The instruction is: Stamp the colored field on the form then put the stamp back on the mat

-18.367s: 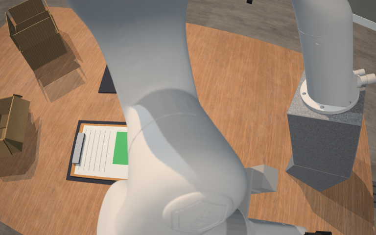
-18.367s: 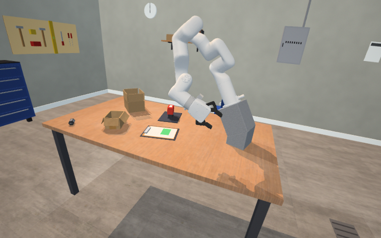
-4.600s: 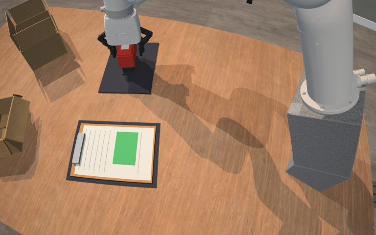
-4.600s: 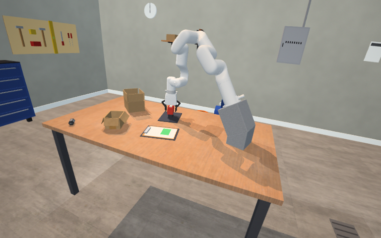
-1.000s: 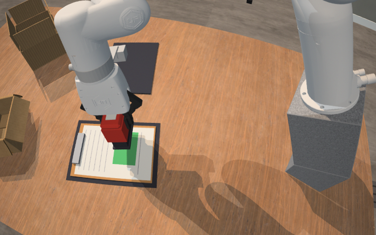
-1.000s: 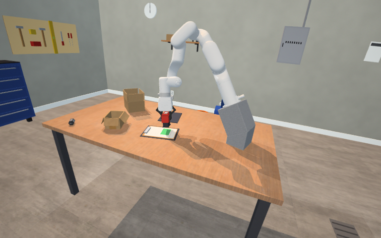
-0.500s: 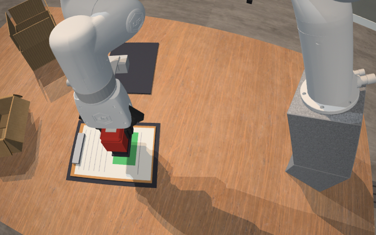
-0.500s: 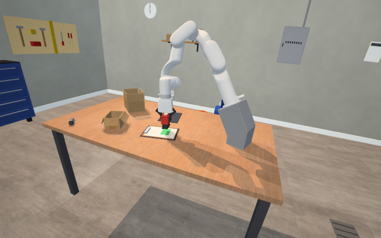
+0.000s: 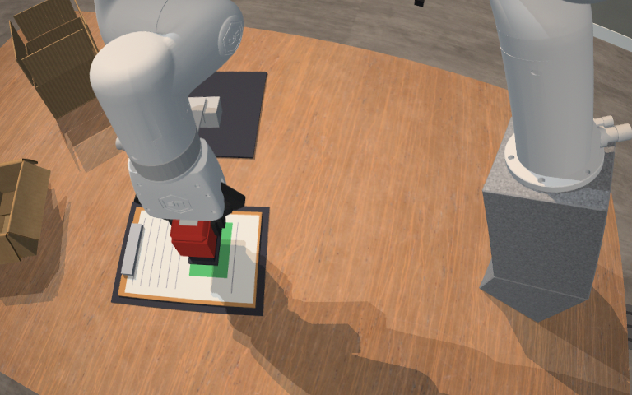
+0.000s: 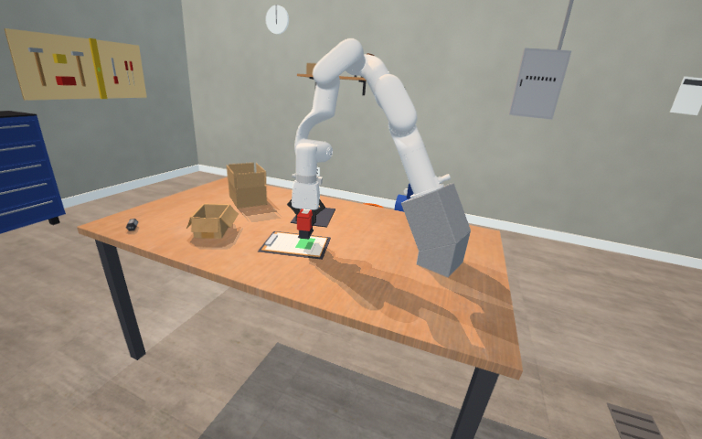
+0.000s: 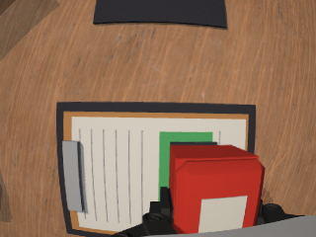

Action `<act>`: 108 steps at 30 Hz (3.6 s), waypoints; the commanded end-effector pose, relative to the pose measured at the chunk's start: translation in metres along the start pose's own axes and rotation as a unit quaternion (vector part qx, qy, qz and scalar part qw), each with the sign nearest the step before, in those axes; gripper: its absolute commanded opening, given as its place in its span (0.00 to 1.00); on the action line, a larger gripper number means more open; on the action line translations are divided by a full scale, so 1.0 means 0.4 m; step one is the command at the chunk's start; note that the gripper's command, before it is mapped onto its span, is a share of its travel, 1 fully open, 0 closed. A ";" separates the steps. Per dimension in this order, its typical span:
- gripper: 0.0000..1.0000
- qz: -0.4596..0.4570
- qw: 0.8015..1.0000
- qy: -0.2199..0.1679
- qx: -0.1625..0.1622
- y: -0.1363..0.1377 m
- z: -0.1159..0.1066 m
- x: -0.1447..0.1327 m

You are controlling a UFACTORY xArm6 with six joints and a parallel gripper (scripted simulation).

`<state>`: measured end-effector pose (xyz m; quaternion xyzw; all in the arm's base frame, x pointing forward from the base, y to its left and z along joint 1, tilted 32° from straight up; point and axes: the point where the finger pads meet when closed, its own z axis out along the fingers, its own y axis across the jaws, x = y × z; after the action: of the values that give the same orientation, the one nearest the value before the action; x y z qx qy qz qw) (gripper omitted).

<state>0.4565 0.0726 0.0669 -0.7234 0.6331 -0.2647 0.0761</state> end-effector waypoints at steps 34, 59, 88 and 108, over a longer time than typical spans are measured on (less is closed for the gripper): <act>0.32 0.000 1.000 0.000 0.002 -0.005 0.098 0.001; 0.32 0.000 1.000 0.000 0.002 -0.005 0.157 0.001; 0.32 0.000 1.000 0.000 0.002 -0.005 0.093 0.001; 0.32 0.000 1.000 0.000 0.002 -0.005 0.003 0.001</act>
<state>0.4676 0.0674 0.0485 -0.7232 0.6328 -0.2655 0.0772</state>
